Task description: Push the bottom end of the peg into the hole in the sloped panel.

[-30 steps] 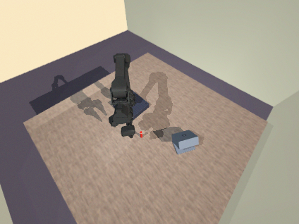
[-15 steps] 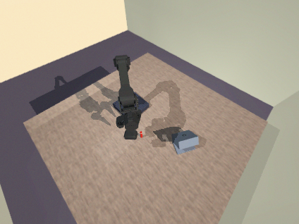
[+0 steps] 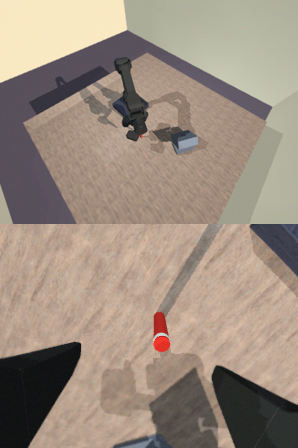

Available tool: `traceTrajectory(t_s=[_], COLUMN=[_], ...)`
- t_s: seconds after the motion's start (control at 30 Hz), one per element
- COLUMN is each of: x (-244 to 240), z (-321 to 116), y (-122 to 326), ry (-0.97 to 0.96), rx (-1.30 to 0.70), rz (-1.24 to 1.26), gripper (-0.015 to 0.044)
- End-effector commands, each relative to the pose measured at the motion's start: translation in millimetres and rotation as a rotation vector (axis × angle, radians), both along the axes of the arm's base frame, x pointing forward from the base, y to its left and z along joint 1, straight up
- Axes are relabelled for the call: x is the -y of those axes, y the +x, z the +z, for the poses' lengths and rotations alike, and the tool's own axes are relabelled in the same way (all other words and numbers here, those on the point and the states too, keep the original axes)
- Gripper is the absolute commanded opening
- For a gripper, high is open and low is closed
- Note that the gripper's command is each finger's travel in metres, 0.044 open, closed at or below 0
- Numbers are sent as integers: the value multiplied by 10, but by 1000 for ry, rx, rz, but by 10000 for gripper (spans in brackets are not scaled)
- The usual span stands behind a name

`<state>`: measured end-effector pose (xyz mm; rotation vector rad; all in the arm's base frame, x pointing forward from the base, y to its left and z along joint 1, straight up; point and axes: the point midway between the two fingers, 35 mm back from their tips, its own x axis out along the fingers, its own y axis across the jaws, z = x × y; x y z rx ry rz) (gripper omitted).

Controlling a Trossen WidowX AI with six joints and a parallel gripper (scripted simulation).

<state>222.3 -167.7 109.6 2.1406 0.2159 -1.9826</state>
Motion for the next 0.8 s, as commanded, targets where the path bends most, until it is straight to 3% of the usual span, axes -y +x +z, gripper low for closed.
traceTrajectory(t_s=[0.0,0.77], x=[-71,-84], z=[-117,-386], y=[6,41], ry=[24,29], rx=[-45,-58], rz=[-68,-93], gripper=[440,440])
